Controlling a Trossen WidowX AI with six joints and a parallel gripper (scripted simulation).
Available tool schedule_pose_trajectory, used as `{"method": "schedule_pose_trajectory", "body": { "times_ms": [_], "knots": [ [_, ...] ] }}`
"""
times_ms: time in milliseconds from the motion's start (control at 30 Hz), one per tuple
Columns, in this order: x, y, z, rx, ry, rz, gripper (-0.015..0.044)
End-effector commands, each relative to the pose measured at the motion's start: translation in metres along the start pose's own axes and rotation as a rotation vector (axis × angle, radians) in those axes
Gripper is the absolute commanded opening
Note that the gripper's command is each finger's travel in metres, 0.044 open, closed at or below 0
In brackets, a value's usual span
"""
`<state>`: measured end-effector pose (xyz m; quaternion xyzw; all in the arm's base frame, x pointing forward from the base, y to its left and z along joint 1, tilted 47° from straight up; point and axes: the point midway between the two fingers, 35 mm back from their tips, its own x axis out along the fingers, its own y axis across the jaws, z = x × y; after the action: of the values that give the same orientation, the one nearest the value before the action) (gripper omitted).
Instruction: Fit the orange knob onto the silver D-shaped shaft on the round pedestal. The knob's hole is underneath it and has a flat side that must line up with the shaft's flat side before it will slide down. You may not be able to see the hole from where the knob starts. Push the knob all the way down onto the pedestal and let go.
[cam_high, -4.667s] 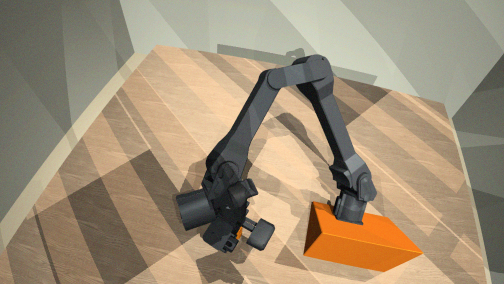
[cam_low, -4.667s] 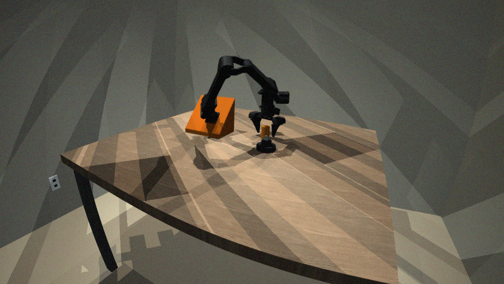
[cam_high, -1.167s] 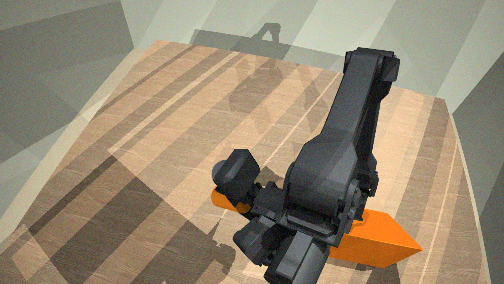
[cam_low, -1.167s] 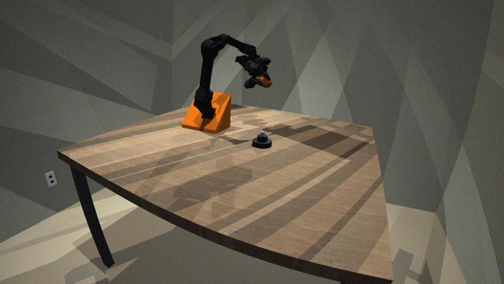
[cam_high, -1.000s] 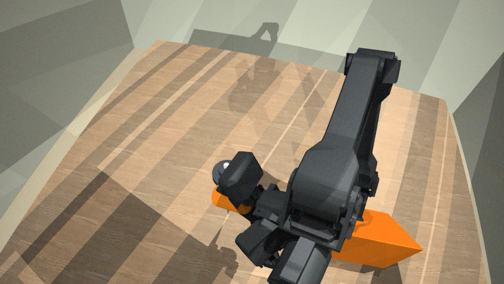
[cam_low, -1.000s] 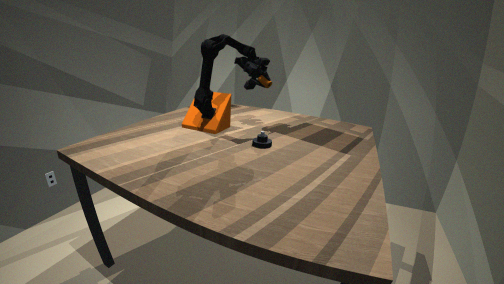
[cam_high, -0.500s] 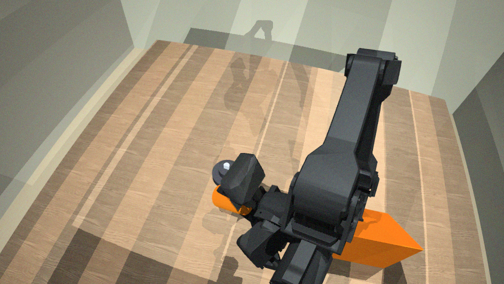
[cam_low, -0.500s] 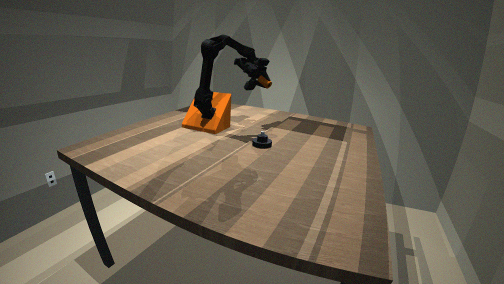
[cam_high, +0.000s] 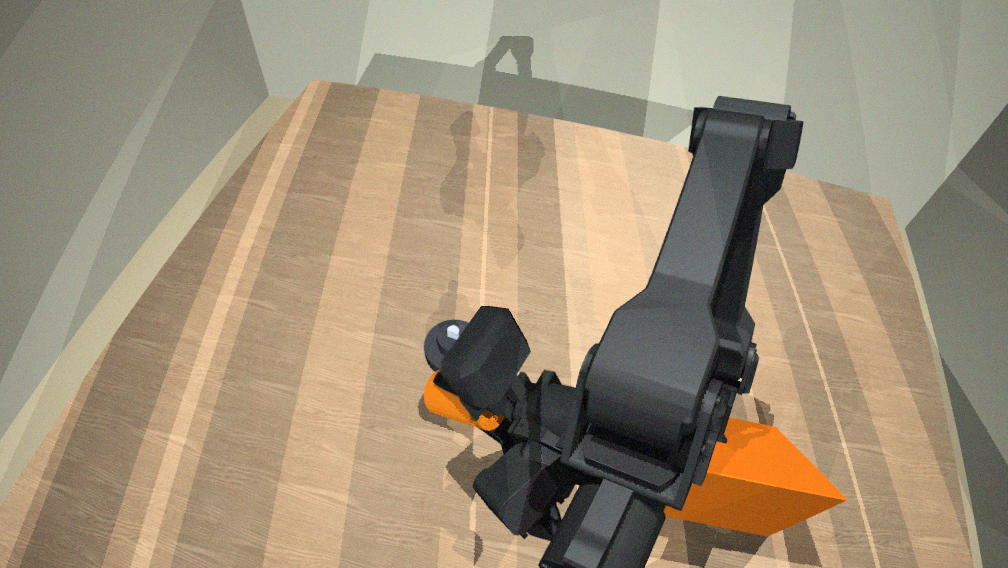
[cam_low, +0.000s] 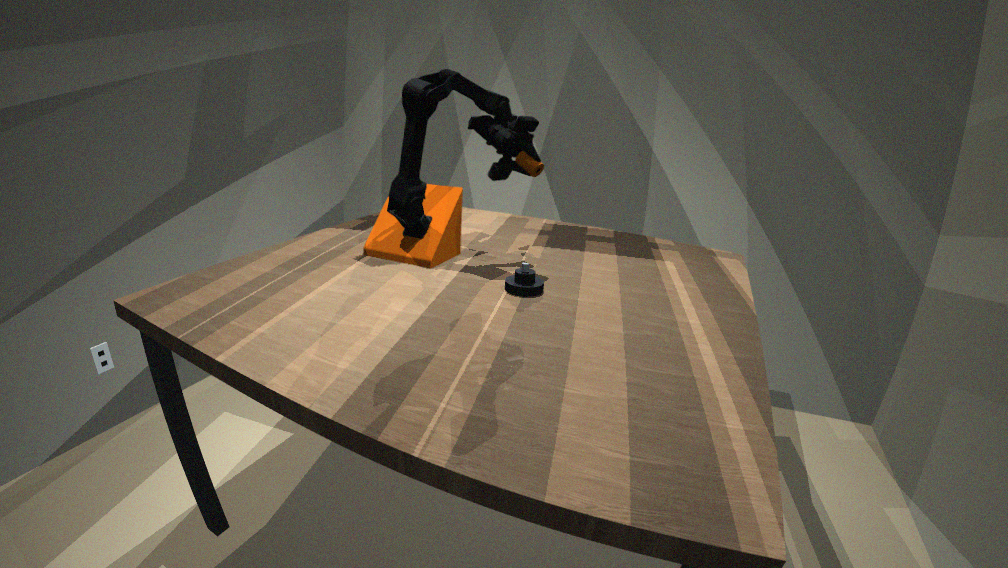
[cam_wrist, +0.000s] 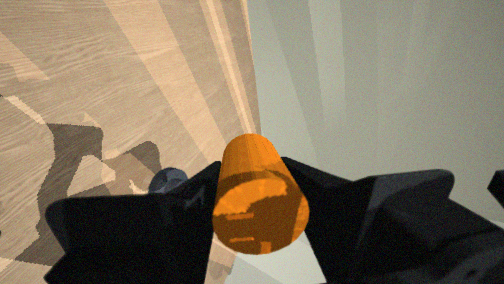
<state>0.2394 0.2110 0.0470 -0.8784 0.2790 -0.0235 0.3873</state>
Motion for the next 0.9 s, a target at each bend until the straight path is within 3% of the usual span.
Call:
{"method": "schedule_pose_trajectory", "body": {
  "times_ms": [0,267,867],
  "knots": [
    [0.0,-0.001,0.0,-0.001,0.0,-0.003,0.0],
    [0.004,0.004,0.0,0.003,-0.003,0.024,0.0],
    [0.033,0.03,0.0,0.004,-0.002,0.484,0.0]
  ]
}}
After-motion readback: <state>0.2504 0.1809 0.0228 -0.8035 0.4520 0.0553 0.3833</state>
